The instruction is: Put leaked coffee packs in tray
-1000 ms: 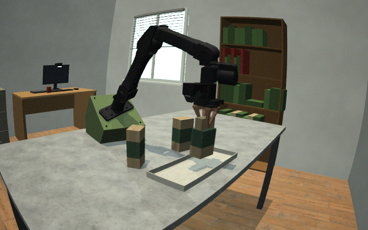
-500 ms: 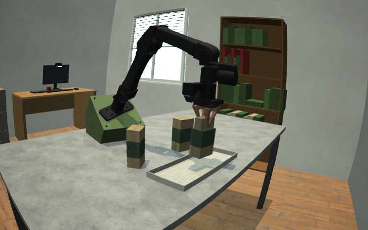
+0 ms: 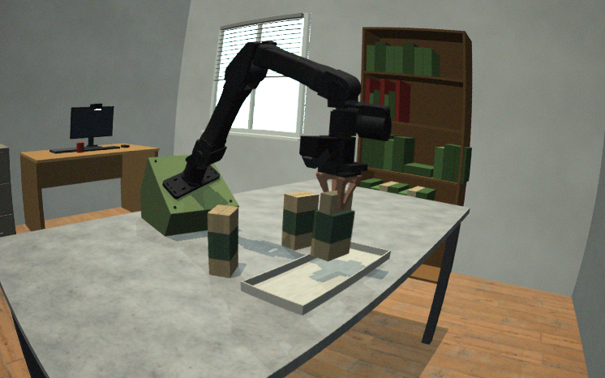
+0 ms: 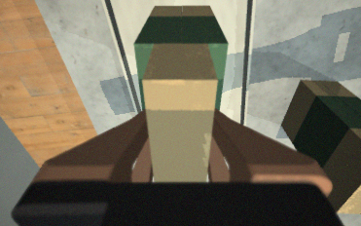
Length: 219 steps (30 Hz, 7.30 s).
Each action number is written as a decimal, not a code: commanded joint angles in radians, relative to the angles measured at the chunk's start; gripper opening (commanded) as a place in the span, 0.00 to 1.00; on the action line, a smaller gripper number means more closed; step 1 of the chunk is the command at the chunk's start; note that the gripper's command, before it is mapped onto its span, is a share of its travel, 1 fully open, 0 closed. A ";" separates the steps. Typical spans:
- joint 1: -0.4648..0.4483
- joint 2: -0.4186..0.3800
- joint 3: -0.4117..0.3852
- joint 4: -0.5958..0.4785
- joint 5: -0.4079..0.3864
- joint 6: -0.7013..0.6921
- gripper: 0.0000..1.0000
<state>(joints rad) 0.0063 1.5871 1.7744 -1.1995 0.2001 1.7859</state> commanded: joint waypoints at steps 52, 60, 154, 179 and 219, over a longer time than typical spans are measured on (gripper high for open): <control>-0.032 0.015 -0.081 0.153 -0.015 -0.028 0.24; -0.032 0.015 -0.081 0.139 -0.015 -0.028 0.24; 0.034 -0.007 0.159 -0.146 0.019 0.022 0.77; 0.135 -0.065 0.047 -0.130 0.065 -0.298 0.77; 0.487 -0.213 -0.296 -0.072 0.222 -1.409 0.77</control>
<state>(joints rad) 0.4587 1.4136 1.5074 -1.2900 0.3939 0.5083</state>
